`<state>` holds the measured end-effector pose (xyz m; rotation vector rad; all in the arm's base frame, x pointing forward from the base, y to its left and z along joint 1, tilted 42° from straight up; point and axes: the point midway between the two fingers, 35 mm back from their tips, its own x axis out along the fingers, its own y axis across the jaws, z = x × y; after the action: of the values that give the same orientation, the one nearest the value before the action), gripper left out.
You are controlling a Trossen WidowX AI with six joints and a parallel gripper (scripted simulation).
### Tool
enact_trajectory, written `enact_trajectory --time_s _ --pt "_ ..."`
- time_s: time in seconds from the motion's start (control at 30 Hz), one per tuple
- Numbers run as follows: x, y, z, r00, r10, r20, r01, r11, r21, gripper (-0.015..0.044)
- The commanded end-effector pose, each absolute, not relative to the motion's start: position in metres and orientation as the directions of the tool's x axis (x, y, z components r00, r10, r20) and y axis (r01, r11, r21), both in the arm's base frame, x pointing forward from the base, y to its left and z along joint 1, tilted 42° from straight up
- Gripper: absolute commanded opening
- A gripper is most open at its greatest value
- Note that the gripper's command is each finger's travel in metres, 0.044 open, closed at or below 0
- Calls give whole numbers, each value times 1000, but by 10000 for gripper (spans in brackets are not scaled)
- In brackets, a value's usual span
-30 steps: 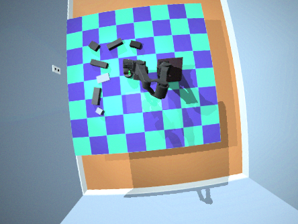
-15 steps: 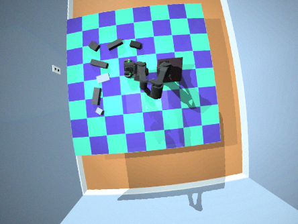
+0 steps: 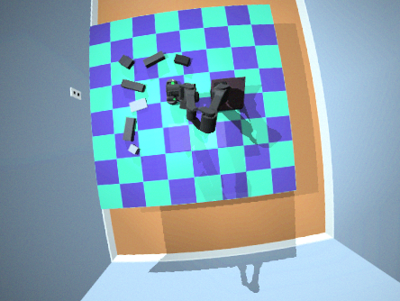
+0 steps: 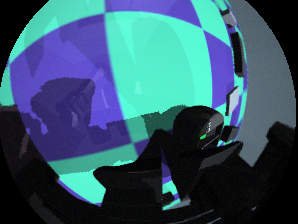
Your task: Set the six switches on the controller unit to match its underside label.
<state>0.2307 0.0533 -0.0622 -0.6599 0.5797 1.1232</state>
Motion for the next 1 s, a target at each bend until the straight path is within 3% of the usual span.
enact_trajectory --time_s 0.0,0.97 --pt "233 53 -63 330 614 -717 -939 289 -184 0" --pt "250 51 -63 330 614 -717 -939 289 -185 0"
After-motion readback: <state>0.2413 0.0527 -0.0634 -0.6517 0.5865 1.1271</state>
